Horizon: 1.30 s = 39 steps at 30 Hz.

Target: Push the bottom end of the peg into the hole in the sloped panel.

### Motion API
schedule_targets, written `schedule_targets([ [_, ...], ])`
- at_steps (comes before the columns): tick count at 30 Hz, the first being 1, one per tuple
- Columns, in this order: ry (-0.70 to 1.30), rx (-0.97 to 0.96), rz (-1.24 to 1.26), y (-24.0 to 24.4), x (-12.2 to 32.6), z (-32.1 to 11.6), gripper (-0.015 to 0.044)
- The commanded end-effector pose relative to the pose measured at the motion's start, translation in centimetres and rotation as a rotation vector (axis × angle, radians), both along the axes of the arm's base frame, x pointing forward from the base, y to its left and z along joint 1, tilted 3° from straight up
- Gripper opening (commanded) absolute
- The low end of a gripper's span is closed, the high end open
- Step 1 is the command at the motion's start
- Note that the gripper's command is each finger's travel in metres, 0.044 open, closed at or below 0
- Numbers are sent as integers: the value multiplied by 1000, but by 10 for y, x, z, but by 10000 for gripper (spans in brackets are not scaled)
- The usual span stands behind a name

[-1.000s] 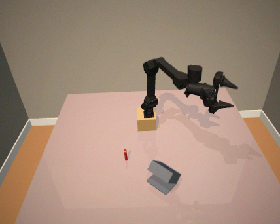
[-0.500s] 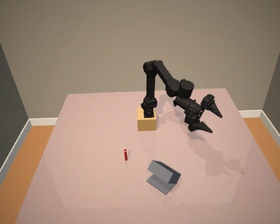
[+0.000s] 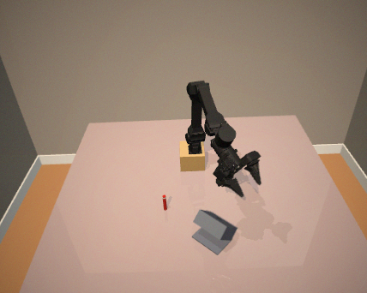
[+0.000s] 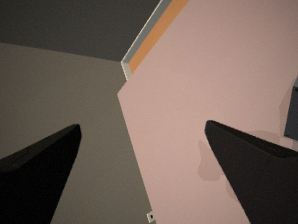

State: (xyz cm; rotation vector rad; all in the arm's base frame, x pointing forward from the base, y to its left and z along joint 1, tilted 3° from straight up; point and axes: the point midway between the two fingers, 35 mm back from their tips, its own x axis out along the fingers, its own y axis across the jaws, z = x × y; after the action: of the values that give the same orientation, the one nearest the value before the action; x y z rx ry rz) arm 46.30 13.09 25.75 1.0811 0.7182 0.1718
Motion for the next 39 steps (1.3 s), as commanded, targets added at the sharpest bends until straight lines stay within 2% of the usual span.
schedule_targets([
  [1, 57, -85, -43, -30, 2, -25, 440],
  [18, 294, -342, -142, -140, -24, -100, 440],
  [39, 640, -534, -130, -244, -109, -168, 440],
])
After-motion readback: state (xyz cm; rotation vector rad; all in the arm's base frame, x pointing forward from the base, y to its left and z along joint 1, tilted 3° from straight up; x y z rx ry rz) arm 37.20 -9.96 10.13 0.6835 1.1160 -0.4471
